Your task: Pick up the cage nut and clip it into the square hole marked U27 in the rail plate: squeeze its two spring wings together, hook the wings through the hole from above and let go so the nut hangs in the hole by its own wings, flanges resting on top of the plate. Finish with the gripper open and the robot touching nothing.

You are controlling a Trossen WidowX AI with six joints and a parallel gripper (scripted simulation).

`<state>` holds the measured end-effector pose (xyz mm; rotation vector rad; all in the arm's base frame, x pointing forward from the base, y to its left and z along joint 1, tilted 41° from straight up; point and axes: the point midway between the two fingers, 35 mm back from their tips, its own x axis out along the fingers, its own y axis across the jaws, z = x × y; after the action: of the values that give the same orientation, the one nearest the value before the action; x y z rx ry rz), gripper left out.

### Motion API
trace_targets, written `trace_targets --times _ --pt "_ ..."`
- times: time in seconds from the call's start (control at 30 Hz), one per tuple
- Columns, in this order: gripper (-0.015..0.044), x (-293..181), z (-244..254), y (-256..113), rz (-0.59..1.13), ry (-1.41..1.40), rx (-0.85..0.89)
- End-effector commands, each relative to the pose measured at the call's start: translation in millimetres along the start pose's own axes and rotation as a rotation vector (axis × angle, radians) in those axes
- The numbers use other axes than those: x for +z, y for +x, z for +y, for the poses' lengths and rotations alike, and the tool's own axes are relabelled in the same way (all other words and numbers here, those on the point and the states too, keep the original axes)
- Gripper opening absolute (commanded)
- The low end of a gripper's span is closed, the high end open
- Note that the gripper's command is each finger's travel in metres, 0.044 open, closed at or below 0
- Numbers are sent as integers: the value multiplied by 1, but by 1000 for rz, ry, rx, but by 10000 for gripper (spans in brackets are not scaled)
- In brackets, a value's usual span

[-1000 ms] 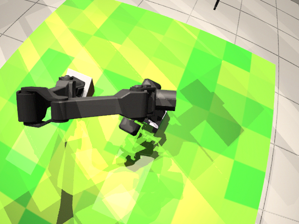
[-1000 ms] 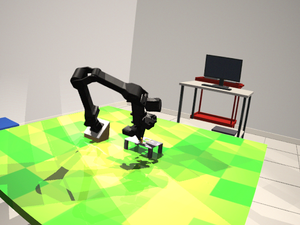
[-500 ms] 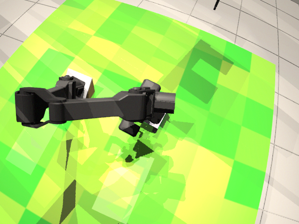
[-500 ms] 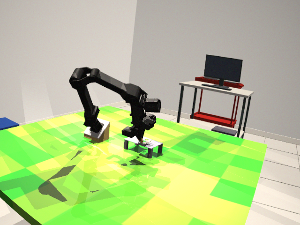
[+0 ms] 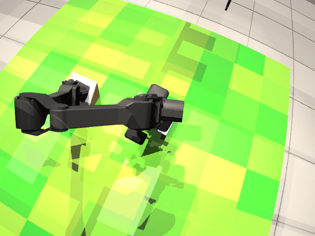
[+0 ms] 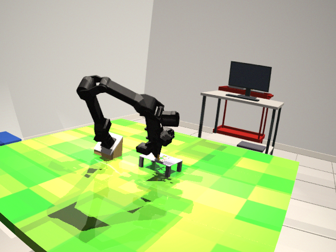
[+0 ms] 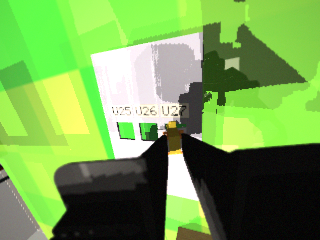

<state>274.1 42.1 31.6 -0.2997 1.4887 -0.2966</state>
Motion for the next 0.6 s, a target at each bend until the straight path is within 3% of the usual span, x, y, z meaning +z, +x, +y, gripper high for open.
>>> trace_targets --times 0.0,0.57 --pt "32 0 0 0 2 -2 13" --pt "32 0 -2 1 2 -2 40"
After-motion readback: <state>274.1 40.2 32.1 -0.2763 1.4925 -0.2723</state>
